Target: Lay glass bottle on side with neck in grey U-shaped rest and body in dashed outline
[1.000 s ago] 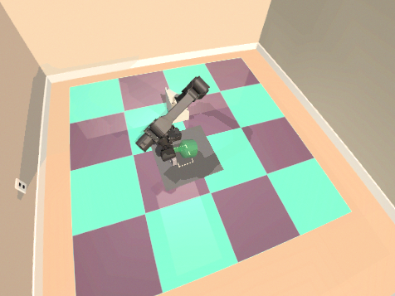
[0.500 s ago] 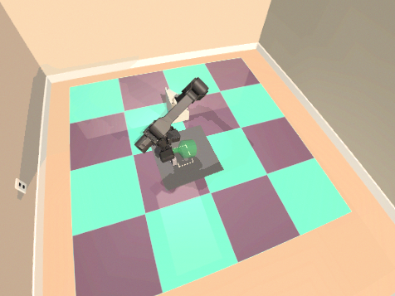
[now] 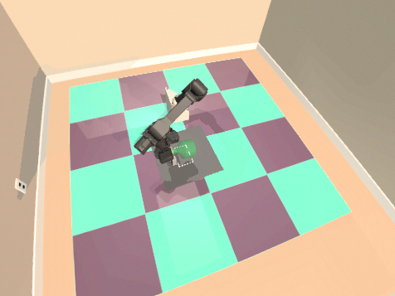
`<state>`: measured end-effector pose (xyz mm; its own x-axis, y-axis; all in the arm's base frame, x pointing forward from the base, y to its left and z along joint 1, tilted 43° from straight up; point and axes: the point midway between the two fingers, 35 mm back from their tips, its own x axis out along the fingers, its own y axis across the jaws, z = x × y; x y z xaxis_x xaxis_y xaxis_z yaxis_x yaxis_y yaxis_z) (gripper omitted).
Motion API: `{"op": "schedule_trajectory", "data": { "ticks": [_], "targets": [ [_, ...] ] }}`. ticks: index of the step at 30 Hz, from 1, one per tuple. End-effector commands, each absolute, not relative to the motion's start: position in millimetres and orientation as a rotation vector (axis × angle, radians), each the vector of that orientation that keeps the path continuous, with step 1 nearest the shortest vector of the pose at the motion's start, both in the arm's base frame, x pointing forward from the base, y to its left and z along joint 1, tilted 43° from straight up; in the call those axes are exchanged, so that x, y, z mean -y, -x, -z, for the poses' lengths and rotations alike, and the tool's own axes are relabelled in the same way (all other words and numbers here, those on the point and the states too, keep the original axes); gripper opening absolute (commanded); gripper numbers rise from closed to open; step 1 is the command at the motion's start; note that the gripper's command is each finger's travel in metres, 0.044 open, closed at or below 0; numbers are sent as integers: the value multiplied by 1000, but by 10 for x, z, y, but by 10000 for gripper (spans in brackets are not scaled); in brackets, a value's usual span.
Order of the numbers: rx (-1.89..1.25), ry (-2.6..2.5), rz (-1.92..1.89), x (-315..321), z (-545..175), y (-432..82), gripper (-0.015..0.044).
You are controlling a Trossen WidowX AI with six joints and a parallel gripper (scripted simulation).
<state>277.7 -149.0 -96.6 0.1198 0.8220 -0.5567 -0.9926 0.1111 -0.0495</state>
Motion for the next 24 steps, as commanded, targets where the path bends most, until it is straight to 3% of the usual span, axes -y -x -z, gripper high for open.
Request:
{"op": "schedule_trajectory", "data": {
  "ticks": [1,24],
  "targets": [
    [-445,464,-1398,1468,1017,-2780,113],
    [-445,487,-1399,1436,1151,-2790,113]
  ]
}}
